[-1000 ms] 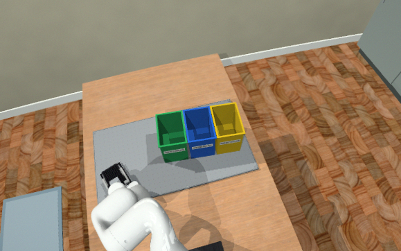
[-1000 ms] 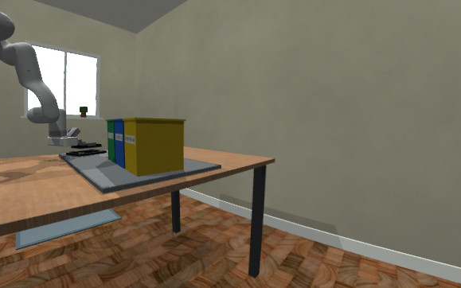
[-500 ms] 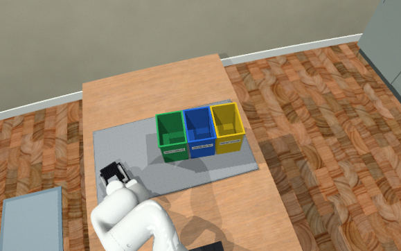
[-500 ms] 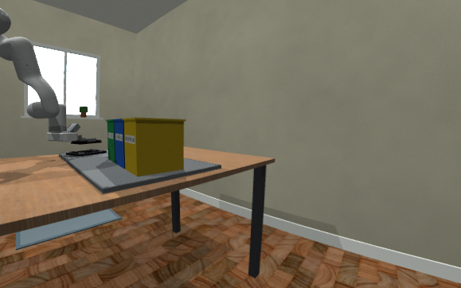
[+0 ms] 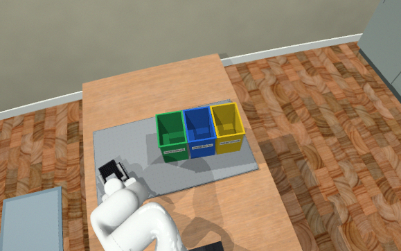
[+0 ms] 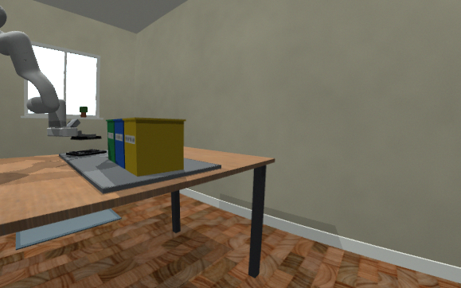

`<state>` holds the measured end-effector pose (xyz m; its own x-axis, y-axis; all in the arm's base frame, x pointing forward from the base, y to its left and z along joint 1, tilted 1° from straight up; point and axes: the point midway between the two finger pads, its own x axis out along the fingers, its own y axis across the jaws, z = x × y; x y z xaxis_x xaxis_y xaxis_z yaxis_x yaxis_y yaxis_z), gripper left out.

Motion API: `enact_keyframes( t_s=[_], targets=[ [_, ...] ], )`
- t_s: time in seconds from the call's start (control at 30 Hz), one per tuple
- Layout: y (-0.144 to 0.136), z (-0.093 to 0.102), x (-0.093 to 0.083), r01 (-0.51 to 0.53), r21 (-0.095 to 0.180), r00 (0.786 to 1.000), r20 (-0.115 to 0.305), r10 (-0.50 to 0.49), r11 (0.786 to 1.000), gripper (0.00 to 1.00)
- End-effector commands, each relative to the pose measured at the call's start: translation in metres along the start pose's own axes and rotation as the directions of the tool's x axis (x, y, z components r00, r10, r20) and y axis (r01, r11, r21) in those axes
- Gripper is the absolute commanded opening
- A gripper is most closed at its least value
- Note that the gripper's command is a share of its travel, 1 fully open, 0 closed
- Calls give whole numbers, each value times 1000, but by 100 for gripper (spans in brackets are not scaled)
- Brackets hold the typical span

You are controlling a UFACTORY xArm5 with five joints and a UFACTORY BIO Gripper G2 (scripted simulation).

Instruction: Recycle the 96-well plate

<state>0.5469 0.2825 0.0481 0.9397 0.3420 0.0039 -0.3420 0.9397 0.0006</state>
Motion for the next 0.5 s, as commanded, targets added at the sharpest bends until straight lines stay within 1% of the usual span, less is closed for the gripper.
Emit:
enact_keyframes(
  t_s=[0.0, 0.47],
  targets=[
    [0, 8, 1, 0, 8, 1000, 2, 0, 1000, 0],
    [0, 32, 1, 0, 8, 1000, 2, 0, 1000, 0]
  ],
)
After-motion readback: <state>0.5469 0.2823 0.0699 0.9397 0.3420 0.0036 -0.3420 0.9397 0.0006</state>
